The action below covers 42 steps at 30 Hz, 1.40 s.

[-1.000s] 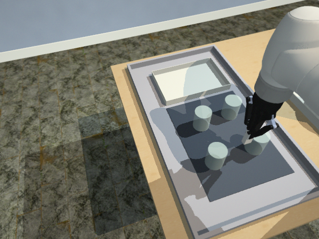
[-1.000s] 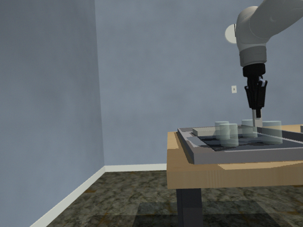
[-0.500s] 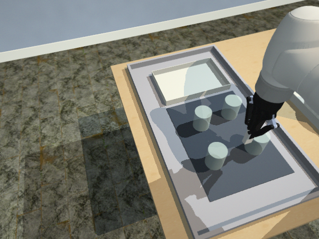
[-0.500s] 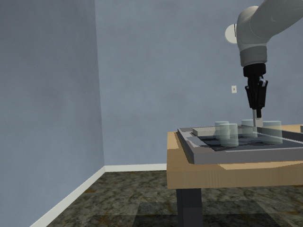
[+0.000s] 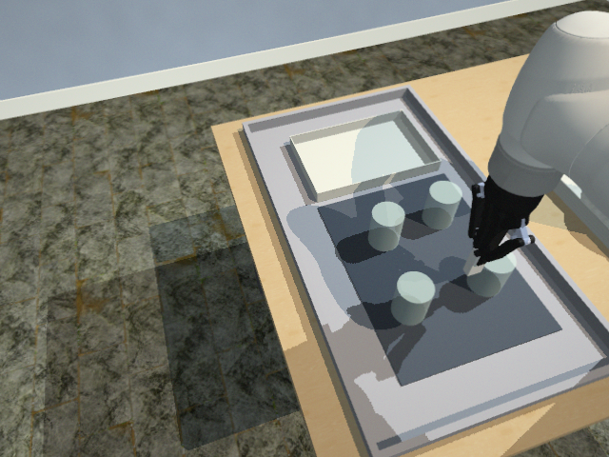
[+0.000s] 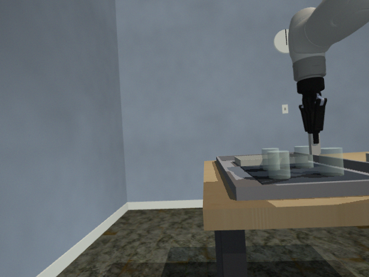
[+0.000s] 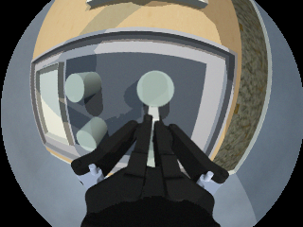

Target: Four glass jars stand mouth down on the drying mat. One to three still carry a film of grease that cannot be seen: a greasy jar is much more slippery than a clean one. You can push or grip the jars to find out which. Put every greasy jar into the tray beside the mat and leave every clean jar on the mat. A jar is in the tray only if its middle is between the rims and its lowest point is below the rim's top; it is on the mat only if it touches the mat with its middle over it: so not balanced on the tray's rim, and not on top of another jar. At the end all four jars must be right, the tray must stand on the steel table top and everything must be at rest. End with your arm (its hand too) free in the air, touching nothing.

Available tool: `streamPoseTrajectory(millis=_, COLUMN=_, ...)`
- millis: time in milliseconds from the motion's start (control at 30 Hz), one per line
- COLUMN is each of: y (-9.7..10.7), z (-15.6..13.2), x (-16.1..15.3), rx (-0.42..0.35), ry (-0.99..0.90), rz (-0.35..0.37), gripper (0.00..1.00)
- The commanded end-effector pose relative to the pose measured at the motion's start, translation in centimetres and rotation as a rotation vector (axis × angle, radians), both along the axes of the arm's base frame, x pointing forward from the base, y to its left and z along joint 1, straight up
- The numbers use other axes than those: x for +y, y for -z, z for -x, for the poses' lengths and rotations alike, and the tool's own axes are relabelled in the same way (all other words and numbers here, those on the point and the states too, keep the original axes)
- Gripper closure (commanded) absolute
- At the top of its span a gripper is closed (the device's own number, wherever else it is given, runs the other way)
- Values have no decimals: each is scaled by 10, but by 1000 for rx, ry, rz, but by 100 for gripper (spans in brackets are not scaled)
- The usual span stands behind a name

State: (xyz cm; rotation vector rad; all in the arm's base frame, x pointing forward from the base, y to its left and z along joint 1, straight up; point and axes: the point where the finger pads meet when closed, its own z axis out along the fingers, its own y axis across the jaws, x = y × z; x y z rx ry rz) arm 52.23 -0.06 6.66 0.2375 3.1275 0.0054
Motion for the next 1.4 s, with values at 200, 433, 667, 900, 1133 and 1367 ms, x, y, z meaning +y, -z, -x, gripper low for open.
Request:
streamPoseTrajectory(millis=200, y=0, z=1, x=0, rx=0, ry=0, rz=0, gripper=100)
streamPoseTrajectory(millis=433, y=0, z=2, x=0, rx=0, ry=0, rz=0, gripper=100)
streamPoseTrajectory(millis=667, y=-1, z=2, x=0, rx=0, ry=0, rz=0, gripper=100)
streamPoseTrajectory(millis=900, y=-2, z=3, x=1, rx=0, ry=0, rz=0, gripper=100)
streamPoseTrajectory(millis=1133, y=-2, z=4, x=1, rx=0, ry=0, rz=0, gripper=100)
streamPoseTrajectory(millis=1367, y=-3, z=5, x=1, rx=0, ry=0, rz=0, gripper=100)
